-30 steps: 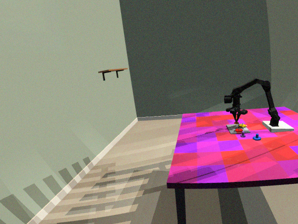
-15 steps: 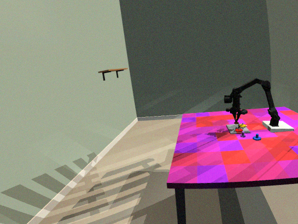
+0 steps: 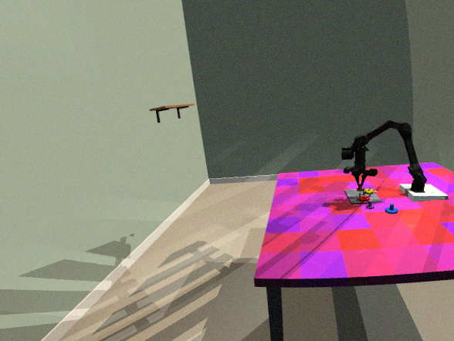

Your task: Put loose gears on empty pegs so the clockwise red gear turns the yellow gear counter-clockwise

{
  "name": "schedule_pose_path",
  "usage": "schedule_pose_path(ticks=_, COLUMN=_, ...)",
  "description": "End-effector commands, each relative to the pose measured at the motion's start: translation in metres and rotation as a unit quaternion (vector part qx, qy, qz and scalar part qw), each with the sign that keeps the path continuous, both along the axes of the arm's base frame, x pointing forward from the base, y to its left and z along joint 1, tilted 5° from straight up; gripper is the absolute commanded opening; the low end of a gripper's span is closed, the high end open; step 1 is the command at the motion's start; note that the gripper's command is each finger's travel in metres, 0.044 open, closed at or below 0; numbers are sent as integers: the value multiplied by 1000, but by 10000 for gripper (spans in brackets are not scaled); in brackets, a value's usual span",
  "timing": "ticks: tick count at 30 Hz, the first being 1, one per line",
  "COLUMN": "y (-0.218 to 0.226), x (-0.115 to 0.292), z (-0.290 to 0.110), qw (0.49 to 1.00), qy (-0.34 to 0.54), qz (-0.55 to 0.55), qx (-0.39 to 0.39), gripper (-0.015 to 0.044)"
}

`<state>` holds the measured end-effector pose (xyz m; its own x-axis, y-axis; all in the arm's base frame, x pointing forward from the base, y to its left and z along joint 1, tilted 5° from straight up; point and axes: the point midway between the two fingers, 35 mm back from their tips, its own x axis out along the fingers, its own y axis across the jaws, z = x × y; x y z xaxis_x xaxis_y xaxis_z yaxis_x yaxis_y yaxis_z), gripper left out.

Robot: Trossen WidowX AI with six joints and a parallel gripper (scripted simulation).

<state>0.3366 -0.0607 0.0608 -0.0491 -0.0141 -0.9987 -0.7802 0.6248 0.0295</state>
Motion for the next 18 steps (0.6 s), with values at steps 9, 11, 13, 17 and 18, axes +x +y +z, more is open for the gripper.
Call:
schedule_pose_path(ticks=9, y=-1, x=0, z=-16, qw=1000, qy=0, qz=-30, qx=-3, gripper=0)
schedule_pose_path(ticks=11, y=-1, x=0, z=-19, qw=998, qy=-1, qz=-55, qx=-4, gripper=0)
schedule_pose_path(ticks=13, y=-1, x=-1, z=-22, qw=997, qy=-1, qz=-83, qx=-6, gripper=0)
schedule_pose_path(ticks=17, y=-1, x=-1, z=-28, qw=991, qy=-2, qz=-137, qx=-8, gripper=0)
schedule_pose_path(ticks=18, y=-1, x=-1, z=-30, qw=989, qy=-2, qz=-149, qx=-9, gripper=0)
